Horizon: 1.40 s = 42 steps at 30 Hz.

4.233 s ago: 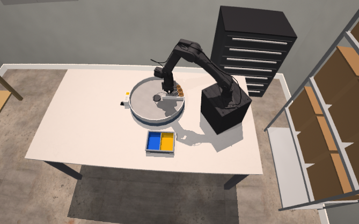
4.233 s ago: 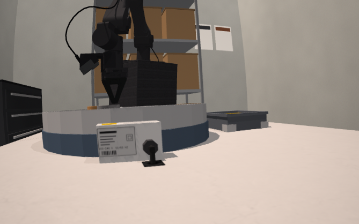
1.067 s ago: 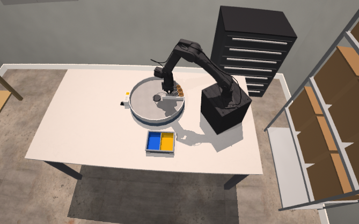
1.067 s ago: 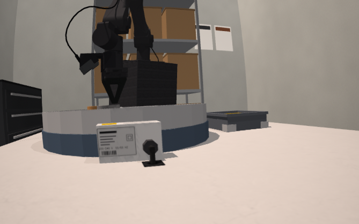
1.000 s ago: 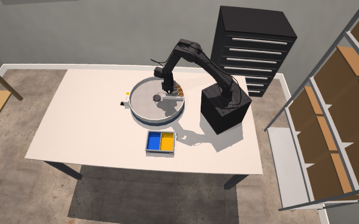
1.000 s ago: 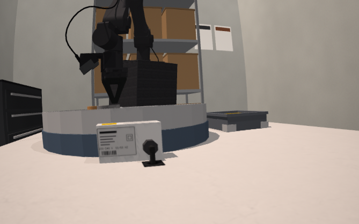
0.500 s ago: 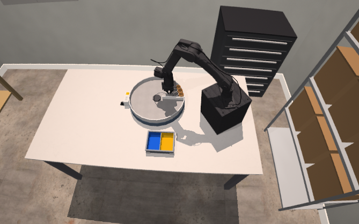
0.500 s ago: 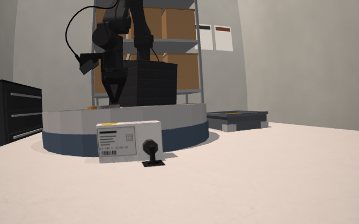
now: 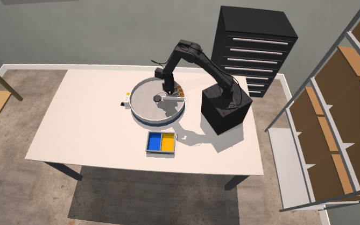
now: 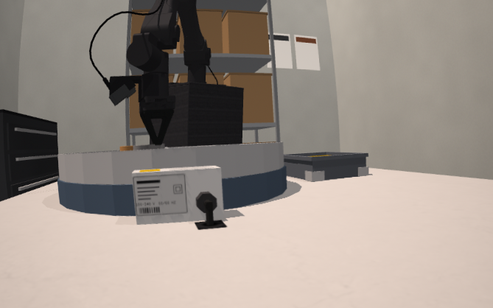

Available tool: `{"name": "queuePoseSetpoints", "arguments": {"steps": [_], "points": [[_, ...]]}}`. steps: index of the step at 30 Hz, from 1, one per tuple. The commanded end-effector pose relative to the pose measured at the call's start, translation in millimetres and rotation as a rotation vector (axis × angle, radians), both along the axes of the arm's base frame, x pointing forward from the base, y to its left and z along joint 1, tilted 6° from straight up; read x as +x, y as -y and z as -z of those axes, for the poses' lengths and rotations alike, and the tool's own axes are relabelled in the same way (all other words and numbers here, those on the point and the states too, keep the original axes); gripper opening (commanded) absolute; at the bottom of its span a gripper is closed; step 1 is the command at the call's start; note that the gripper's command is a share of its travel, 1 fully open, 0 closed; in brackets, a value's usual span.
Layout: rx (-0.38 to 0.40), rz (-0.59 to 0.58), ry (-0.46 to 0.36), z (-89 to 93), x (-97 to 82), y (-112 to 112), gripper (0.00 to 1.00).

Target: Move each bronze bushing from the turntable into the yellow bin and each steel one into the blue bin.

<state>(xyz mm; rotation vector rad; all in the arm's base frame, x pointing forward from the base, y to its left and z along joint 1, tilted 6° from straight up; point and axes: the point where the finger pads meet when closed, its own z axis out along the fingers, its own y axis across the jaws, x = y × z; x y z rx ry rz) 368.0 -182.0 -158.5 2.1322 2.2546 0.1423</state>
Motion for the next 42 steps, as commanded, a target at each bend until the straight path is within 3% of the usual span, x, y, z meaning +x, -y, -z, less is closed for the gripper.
{"name": "queuePoseSetpoints", "arguments": {"steps": [1,7,10,42], "points": [[-0.024,0.001,0.023,2.6,12.5,5.2,0.14],[-0.024,0.000,0.023,10.3,13.5,5.1,0.14],[-0.028,0.002,0.029,2.7,14.9,6.8,0.14],[-0.024,0.001,0.021,2.9,12.9,5.8,0.14]]}}
